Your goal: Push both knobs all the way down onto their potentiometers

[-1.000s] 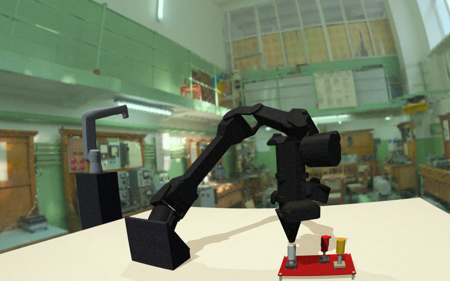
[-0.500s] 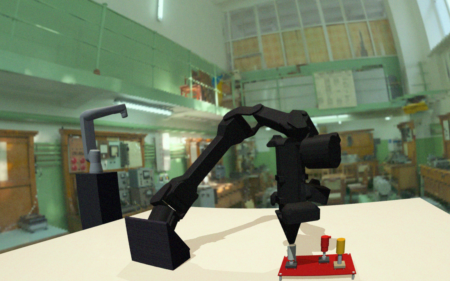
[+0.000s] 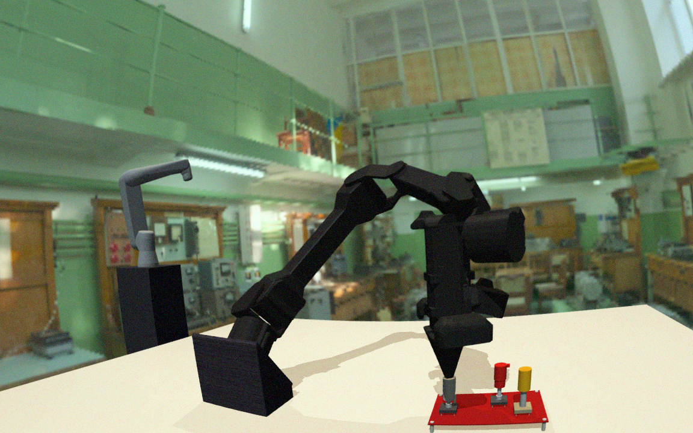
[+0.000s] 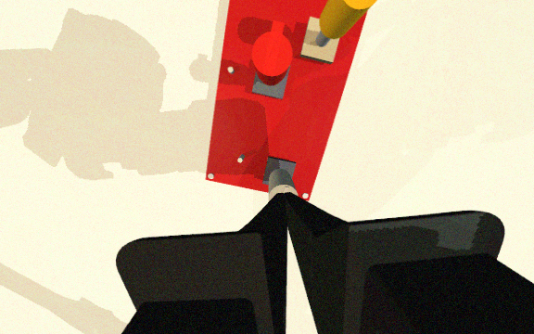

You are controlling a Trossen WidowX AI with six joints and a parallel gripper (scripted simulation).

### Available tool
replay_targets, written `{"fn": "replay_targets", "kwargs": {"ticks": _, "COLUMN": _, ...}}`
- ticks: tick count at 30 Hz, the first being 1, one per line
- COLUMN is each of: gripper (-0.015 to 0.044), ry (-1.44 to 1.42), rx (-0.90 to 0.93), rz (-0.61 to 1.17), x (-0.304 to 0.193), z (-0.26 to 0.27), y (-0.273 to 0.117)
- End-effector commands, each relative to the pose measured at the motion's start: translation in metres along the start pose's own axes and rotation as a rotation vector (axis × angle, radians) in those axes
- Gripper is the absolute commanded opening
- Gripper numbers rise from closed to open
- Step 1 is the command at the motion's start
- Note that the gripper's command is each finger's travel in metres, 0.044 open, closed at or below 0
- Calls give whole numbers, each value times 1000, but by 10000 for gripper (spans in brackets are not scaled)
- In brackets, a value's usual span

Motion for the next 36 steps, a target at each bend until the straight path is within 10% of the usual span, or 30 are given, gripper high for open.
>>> {"fn": "replay_targets", "kwargs": {"ticks": 1, "gripper": 0, "ry": 2, "rx": 3, "rz": -5, "x": 0, "z": 0, "y": 0}}
{"fn": "replay_targets", "kwargs": {"ticks": 36, "gripper": 0, "ry": 2, "rx": 3, "rz": -5, "x": 0, "z": 0, "y": 5}}
Point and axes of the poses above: the point midway between the two fingers, 35 mm back from their tips, its own y axis out along the fingers, its own z axis across the jaws, x = y × z, the point moved 8 cm from there along -y, back along the fingers, and after that the axes turned 4 degrees about y, right-handed, at the moved point
